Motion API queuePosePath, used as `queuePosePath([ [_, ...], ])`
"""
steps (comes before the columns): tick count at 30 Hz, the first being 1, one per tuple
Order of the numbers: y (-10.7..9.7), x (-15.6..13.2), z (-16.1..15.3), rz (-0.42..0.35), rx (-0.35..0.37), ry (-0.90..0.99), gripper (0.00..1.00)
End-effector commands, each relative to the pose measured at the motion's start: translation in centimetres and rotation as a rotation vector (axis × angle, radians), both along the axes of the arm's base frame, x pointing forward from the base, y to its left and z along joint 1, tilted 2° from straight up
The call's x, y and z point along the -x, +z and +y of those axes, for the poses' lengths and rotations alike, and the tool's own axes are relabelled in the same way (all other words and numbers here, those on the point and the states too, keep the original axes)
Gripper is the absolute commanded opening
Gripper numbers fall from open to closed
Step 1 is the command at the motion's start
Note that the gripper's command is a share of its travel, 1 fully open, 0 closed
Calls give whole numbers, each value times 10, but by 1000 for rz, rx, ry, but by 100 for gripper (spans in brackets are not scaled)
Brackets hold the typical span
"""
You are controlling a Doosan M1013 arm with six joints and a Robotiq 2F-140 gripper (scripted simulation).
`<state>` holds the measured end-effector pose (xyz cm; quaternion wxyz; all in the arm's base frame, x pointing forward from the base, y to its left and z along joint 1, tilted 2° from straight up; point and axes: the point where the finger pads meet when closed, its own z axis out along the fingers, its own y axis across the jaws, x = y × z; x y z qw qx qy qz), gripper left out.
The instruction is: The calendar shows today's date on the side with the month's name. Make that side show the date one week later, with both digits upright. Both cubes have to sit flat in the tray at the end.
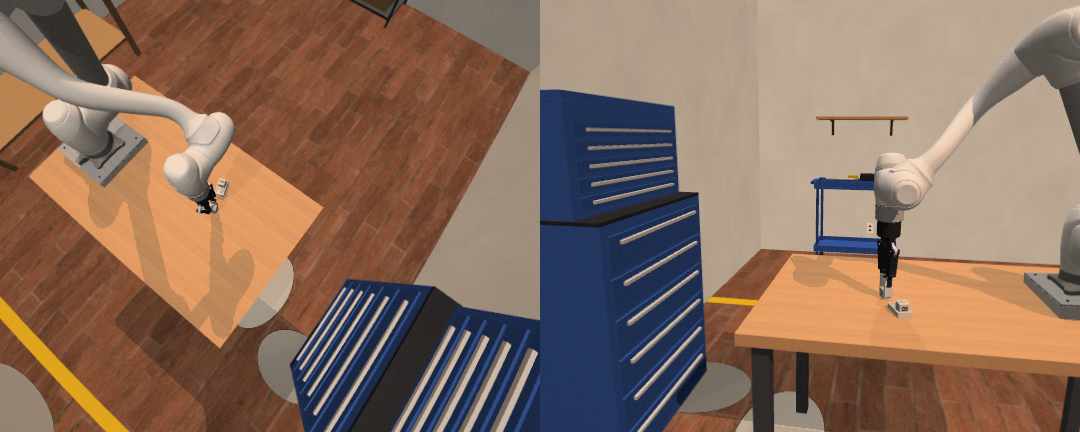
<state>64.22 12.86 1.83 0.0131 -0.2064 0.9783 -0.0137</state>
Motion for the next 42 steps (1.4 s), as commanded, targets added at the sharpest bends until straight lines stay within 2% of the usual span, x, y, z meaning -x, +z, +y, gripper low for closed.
queuePosePath([
  [1, 0, 0, 0, 0, 0, 0, 25],
  [42, -4, 0, 0, 0, 0, 0, 25],
])
